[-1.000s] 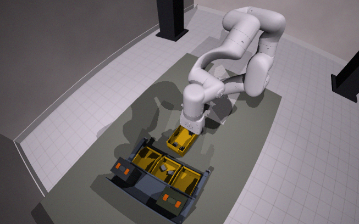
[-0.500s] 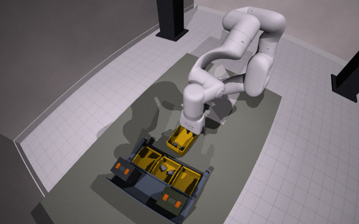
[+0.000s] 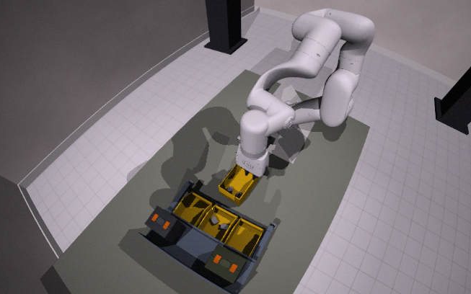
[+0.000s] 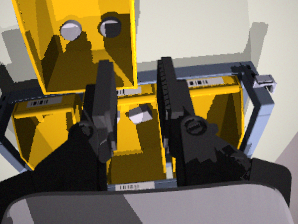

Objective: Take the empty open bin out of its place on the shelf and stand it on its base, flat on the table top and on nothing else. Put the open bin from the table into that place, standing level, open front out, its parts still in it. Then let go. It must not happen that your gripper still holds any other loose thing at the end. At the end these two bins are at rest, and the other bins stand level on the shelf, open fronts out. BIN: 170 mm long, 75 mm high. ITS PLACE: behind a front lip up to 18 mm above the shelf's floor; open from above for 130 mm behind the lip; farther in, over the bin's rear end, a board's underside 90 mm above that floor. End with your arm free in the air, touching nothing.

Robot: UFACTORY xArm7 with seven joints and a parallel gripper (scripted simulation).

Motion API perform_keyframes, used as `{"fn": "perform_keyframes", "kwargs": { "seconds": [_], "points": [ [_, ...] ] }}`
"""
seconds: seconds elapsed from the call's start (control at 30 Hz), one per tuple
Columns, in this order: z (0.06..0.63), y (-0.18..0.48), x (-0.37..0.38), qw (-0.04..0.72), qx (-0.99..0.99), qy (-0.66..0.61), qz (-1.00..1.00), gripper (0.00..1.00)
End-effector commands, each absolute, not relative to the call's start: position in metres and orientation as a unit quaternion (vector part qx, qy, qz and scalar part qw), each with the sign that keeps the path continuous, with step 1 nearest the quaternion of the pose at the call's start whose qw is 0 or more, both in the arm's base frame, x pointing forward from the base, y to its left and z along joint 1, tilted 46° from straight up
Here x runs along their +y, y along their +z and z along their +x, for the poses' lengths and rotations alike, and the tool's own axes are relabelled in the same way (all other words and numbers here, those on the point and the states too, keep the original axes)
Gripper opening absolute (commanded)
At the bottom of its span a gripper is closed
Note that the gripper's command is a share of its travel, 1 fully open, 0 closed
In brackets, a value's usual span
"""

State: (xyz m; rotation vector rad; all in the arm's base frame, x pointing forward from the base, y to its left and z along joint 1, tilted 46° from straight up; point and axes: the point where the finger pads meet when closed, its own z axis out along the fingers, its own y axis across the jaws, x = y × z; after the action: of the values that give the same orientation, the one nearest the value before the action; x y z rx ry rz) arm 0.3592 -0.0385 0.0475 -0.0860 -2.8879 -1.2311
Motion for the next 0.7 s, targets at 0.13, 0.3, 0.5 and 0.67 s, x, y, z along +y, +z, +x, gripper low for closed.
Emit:
{"fn": "perform_keyframes", "kwargs": {
  "seconds": [0.13,0.3,0.5,0.67],
  "points": [
    [0.3603,0.0480,-0.0400,-0.001,-0.920,-0.391,-0.028,0.26],
    [0.3603,0.0480,-0.0400,-0.001,-0.920,-0.391,-0.028,0.26],
    [0.3603,0.0477,-0.0397,-0.001,-0.920,-0.391,-0.028,0.26],
    [0.3603,0.0463,-0.0382,-0.001,-0.920,-0.391,-0.028,0.26]
  ]
}}
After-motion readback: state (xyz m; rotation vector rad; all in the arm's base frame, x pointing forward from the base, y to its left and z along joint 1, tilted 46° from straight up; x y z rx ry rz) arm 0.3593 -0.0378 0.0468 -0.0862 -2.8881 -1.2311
